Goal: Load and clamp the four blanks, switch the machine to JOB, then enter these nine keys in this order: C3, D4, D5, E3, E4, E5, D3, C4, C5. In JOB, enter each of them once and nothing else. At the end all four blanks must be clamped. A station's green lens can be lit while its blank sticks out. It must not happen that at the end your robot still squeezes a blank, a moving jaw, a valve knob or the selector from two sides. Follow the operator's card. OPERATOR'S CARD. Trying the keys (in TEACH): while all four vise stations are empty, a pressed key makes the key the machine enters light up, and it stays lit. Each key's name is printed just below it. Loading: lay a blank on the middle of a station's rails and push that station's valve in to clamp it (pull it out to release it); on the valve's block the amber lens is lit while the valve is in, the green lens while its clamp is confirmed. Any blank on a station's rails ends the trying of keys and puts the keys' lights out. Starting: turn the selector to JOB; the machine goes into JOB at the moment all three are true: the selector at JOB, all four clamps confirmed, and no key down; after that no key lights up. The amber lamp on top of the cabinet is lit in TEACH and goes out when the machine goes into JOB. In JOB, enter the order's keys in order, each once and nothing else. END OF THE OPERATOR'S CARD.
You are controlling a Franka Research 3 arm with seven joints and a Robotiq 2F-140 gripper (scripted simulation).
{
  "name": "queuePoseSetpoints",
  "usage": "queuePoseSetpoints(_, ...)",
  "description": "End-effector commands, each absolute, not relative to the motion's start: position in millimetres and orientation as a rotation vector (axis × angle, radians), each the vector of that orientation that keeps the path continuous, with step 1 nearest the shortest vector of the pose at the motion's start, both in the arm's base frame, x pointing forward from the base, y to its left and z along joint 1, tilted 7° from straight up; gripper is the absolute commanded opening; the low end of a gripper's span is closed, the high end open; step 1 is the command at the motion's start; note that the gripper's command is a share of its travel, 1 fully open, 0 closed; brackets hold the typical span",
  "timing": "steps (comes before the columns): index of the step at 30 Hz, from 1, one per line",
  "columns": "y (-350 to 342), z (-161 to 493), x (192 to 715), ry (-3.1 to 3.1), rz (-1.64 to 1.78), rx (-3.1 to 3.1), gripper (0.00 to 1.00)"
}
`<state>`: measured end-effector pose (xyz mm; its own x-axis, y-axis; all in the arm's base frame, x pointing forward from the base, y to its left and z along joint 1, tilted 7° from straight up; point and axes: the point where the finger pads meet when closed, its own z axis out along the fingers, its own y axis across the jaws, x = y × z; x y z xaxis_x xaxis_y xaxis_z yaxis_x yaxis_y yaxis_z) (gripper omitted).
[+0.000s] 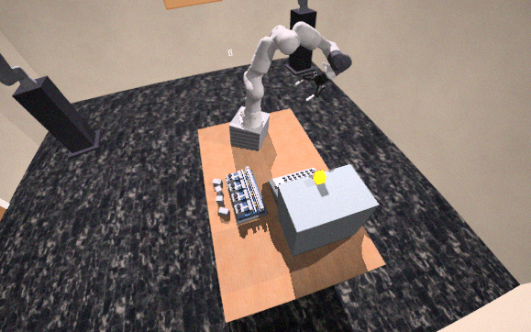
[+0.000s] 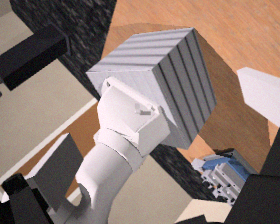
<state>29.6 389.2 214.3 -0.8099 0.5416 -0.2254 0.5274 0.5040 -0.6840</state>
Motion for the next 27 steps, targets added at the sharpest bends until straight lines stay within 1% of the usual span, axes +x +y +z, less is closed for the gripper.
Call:
queuePoseSetpoints(1, 389.2, 214.4, 29.6, -2.709, 1.222, -0.963, 1.0)
queuePoseSetpoints(20, 388.7, 214.1, 30.7, -2.71, 1.218, -0.967, 1.0)
queuePoseSetpoints(24, 382.6, 211.1, 41.6, -2.719, 1.184, -1.01, 1.0)
queuePoseSetpoints(27, 371.6, 205.6, 61.8, -2.733, 1.12, -1.089, 1.0)
